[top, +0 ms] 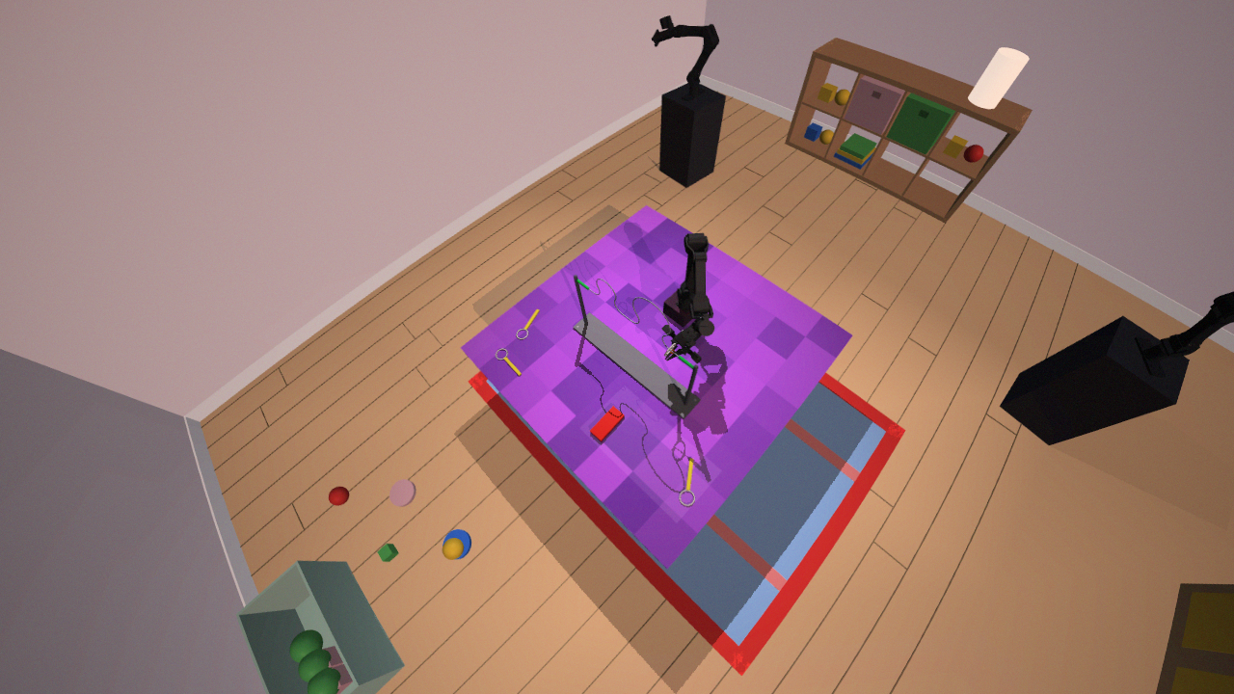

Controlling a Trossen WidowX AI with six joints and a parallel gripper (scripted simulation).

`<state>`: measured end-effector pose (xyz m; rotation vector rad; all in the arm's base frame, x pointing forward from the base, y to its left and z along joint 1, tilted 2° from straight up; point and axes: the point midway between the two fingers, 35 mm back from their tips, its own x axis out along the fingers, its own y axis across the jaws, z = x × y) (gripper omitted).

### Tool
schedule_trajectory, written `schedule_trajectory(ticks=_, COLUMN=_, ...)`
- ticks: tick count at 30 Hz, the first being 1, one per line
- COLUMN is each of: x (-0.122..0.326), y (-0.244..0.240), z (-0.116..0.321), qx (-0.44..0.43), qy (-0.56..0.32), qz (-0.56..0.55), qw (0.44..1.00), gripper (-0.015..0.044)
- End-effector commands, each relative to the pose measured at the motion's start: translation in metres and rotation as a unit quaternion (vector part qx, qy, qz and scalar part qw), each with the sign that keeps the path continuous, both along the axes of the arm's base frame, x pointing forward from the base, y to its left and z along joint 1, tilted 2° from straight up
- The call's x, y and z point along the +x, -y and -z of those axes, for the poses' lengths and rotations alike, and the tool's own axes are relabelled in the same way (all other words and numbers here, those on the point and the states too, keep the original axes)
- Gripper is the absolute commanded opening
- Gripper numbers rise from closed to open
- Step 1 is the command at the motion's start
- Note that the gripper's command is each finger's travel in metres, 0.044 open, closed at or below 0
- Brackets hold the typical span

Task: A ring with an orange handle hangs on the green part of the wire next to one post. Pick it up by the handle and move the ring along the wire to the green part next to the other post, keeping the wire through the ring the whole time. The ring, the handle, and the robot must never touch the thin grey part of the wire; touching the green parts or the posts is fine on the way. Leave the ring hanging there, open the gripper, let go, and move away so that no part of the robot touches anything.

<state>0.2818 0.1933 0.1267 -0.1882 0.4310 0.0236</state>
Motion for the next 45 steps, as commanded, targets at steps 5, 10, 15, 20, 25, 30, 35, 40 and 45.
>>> schedule_trajectory(ticks=5, x=-0.003, y=-0.023, z=0.002, qx=0.053, qy=-0.007, qz=0.0, qw=0.999, gripper=-0.015)
schedule_trajectory(ticks=10, x=-0.004, y=-0.032, z=0.002, qx=0.067, qy=-0.009, qz=0.001, qw=0.998, gripper=-0.015)
schedule_trajectory(ticks=15, x=-0.005, y=-0.039, z=0.002, qx=0.075, qy=-0.01, qz=0.002, qw=0.997, gripper=-0.015)
schedule_trajectory(ticks=20, x=-0.006, y=-0.044, z=0.002, qx=0.078, qy=-0.01, qz=0.003, qw=0.997, gripper=-0.015)
schedule_trajectory(ticks=25, x=-0.007, y=-0.05, z=0.001, qx=0.08, qy=-0.01, qz=0.003, qw=0.997, gripper=-0.015)
schedule_trajectory(ticks=30, x=-0.007, y=-0.055, z=0.001, qx=0.08, qy=-0.01, qz=0.004, qw=0.997, gripper=-0.015)
schedule_trajectory(ticks=35, x=-0.008, y=-0.06, z=0.001, qx=0.08, qy=-0.009, qz=0.005, qw=0.997, gripper=-0.015)
schedule_trajectory(ticks=40, x=-0.008, y=-0.065, z=0.001, qx=0.08, qy=-0.009, qz=0.006, qw=0.997, gripper=-0.015)
schedule_trajectory(ticks=45, x=-0.009, y=-0.07, z=0.001, qx=0.08, qy=-0.009, qz=0.007, qw=0.997, gripper=-0.015)
